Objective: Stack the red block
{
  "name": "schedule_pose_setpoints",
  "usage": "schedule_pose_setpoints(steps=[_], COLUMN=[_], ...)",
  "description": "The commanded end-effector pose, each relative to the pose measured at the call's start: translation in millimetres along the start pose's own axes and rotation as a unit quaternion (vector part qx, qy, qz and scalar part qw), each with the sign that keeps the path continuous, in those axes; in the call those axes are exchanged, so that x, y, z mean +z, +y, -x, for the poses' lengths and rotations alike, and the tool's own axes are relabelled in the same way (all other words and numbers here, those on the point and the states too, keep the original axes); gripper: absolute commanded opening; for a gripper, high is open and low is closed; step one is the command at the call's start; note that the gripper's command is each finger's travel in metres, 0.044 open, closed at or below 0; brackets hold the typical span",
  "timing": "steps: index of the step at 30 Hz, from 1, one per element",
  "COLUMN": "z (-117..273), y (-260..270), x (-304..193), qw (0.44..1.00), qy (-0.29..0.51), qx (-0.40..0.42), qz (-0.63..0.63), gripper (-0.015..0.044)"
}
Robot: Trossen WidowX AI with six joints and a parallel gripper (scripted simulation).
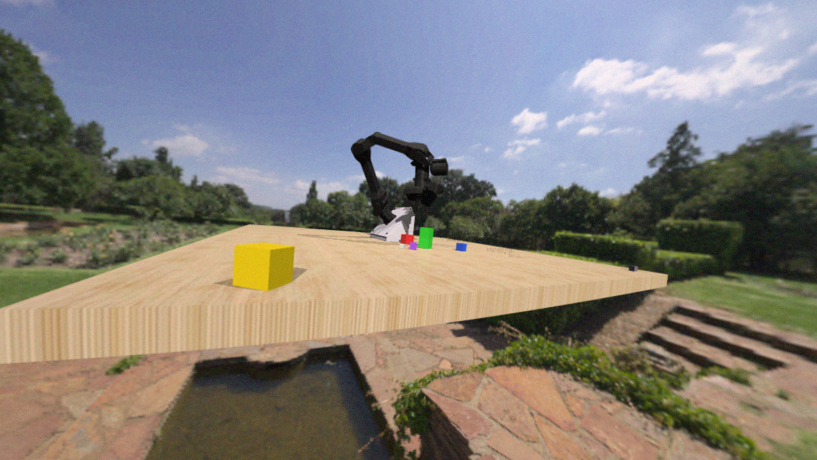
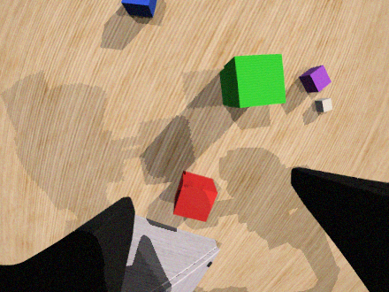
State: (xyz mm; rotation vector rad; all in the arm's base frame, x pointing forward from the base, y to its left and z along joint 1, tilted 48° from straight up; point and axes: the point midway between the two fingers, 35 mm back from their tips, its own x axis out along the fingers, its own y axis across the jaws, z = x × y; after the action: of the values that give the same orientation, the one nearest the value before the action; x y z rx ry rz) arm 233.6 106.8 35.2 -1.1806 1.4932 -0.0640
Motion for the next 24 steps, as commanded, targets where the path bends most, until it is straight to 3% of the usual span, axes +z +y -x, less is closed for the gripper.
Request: schedule_pose_setpoints(steps=[1,9,17,24], z=[-4.8,-16.1,-19.6,-61.1], y=[6.8,14.8,14.9,13.6], x=[-21.3,-57.8,-58.3,-60.2], qw=[0.997,0.975,0.974,0.974], qy=[0.01,0.025,0.025,0.025], qx=[-0.004,-0.018,-0.018,-0.018], qz=[-0.075,-0.22,-0.224,-0.224], gripper=[0.044,0.044,0.044,0.044])
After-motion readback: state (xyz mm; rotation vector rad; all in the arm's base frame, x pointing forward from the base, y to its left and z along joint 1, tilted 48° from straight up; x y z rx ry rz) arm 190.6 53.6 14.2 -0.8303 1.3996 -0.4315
